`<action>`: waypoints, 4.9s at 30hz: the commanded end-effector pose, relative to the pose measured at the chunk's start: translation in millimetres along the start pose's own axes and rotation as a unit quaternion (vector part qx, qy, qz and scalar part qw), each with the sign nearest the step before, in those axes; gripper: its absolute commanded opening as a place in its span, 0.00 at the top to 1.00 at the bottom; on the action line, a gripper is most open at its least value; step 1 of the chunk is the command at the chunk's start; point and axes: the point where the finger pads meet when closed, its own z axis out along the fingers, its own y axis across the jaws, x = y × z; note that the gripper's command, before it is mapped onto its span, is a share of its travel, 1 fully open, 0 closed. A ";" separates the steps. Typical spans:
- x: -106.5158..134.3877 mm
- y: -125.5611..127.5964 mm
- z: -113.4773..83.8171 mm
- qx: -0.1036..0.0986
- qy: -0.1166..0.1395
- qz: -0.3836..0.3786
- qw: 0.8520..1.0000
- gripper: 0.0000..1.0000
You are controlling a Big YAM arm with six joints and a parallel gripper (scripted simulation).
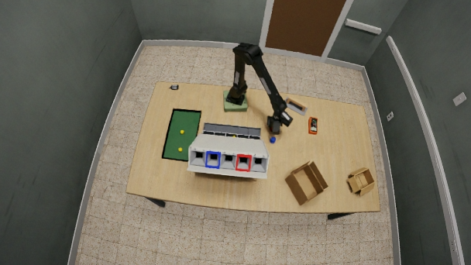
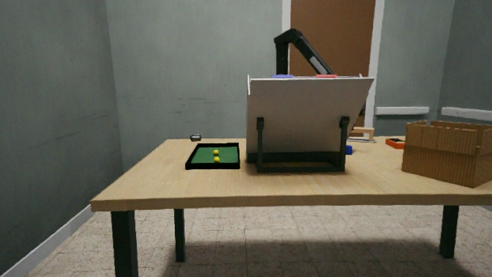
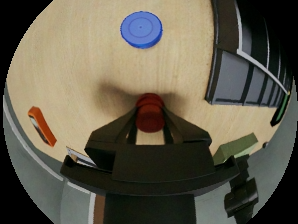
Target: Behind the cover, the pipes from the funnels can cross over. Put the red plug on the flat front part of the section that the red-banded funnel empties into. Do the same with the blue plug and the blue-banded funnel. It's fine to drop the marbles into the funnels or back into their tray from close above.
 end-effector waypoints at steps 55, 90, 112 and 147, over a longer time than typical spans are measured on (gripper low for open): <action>3.2 4.0 1.7 -0.006 -0.003 -0.003 1.000 1.00; -8.0 20.7 -49.6 -0.024 -0.015 -0.002 1.000 1.00; -6.4 18.1 -140.1 -0.027 -0.017 -0.001 0.999 1.00; -6.0 17.7 -143.9 -0.019 -0.012 -0.002 1.000 1.00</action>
